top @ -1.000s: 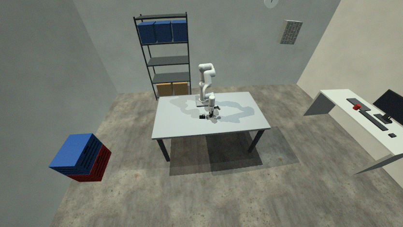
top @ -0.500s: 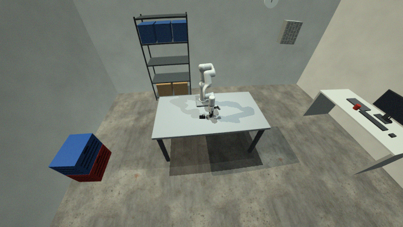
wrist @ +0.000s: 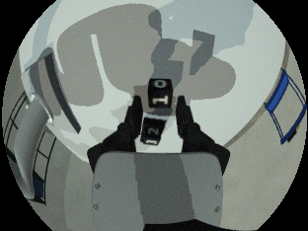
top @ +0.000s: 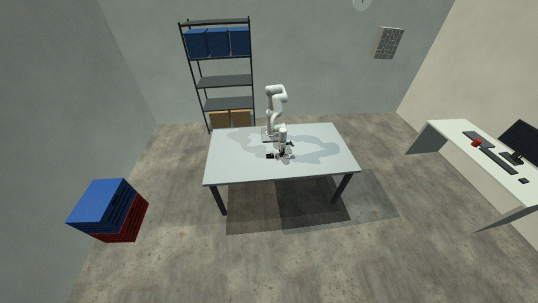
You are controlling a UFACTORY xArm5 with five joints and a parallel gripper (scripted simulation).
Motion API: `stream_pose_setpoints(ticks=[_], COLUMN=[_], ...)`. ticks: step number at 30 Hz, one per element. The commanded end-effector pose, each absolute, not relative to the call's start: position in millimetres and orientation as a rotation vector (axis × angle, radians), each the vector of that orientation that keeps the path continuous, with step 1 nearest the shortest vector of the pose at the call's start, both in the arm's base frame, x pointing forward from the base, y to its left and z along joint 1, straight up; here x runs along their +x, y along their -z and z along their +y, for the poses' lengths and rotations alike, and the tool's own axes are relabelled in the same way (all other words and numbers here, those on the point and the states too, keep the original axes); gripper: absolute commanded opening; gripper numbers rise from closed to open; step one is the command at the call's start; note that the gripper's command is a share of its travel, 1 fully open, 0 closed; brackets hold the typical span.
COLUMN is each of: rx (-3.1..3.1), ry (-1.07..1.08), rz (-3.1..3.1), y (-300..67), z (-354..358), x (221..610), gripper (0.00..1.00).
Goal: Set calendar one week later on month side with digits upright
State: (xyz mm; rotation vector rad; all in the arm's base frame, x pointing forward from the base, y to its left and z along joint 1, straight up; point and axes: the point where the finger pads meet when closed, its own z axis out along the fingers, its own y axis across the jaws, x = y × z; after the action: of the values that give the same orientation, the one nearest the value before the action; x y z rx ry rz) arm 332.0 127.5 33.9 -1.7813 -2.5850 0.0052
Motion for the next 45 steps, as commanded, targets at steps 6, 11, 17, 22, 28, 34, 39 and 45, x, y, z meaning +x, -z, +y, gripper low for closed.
stream_pose_setpoints(ticks=[6,11,17,22,28,34,39,45], rx=[-1.782,-1.782,-1.782,-1.782,-1.782,-1.782,-1.782,-1.782], ry=[-0.001,-0.001,-0.001,-0.001,-0.001,-0.001,-0.001,-0.001], rz=[-2.587,-2.587,-2.587,-2.587,-2.587,-2.587,-2.587,-2.587], y=[-35,-35,-31,-24,-17,-9,-7,-7], z=[128,128,128,128,128,128,128,128], x=[333,333,333,333,333,333,333,333], gripper=[0.49,0.49,0.49,0.49,0.49,0.49,0.49,0.49])
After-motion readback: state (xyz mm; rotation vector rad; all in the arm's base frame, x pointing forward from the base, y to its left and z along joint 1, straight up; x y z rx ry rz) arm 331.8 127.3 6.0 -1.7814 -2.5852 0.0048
